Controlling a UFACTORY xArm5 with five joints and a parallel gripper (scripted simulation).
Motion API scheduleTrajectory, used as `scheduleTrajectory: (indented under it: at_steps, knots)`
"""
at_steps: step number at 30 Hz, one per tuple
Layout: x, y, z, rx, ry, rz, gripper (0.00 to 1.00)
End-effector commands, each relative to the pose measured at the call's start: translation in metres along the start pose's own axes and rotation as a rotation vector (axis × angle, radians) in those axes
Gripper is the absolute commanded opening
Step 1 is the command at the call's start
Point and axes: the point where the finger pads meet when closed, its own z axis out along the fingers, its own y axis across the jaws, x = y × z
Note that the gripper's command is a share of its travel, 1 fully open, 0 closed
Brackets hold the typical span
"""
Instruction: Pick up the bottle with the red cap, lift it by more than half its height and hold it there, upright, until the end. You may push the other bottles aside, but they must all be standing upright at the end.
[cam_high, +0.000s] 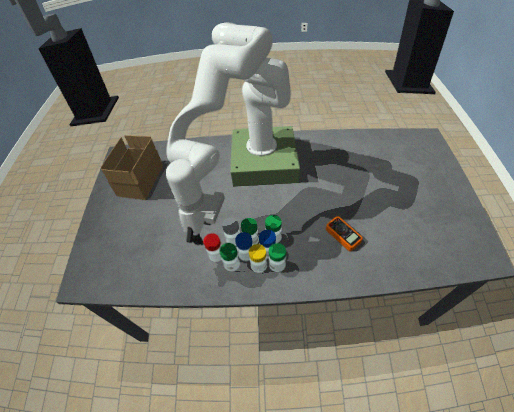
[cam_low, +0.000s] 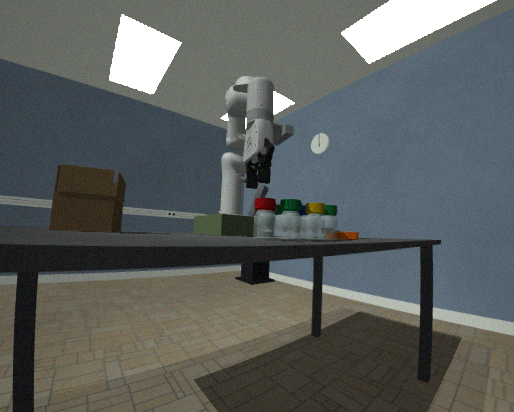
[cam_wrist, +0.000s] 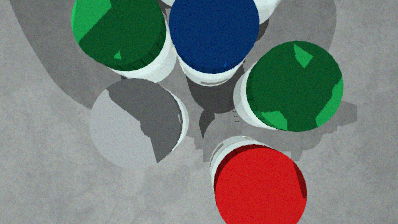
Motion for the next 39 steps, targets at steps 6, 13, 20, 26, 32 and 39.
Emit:
scheduleTrajectory:
  at_steps: [6, 13, 20, 26, 32, 39]
  knots:
    - [-0.001, 0.002, 0.002, -0.004, -0.003, -0.001, 0.79]
    - [-0.001, 0.002, 0.002, -0.004, -0.001, -0.001, 0.79]
    - [-0.001, 0.002, 0.009, -0.004, -0.001, -0.001, 0.79]
    - [-0.001, 0.002, 0.024, -0.004, -0.001, -0.001, 0.79]
    - [-0.001, 0.002, 0.037, -0.004, -0.001, -0.001, 0.79]
    - [-0.001, 0.002, 0.056, -0.004, -0.002, -0.001, 0.79]
